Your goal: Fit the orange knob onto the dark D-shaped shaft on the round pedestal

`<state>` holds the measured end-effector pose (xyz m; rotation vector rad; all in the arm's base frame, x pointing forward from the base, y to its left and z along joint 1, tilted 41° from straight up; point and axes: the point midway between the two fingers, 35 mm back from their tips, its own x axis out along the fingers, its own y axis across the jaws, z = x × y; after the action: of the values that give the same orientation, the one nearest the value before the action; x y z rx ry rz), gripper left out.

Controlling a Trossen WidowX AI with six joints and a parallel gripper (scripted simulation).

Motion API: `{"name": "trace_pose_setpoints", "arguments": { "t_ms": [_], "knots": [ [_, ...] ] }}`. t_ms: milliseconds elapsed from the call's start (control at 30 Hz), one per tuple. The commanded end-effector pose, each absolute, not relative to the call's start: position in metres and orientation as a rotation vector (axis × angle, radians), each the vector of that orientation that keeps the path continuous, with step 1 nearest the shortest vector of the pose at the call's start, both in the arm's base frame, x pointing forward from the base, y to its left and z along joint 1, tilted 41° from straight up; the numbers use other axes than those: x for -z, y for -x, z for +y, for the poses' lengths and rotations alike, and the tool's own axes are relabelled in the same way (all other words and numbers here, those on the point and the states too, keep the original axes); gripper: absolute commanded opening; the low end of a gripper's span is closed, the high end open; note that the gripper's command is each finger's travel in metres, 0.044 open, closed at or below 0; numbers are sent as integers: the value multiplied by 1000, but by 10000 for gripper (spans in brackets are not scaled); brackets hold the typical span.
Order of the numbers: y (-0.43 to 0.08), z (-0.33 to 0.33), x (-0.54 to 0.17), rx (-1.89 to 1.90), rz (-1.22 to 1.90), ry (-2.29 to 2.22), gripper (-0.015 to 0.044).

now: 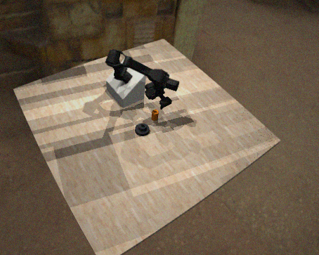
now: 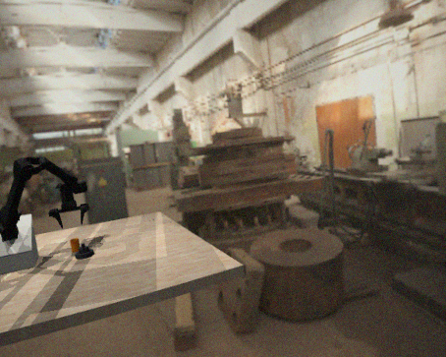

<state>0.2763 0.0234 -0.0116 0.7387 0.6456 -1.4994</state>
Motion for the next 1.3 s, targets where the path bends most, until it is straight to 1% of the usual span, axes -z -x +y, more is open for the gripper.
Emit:
{"name": "trace_pose_setpoints", "arguments": {
  "t_ms": [0, 233, 367, 933, 1067, 1267],
  "knots": [
    [-276, 23, 12, 1302, 928, -395, 440],
    [-276, 23, 12, 909, 1300, 137, 440],
    [-276, 23, 12, 695, 1439, 387, 440],
    [-276, 23, 12, 684, 1445, 399, 440],
    [-277, 2, 37, 685, 1445, 400, 440],
    [-277, -3, 43, 685, 1444, 400, 440]
  ]
}}
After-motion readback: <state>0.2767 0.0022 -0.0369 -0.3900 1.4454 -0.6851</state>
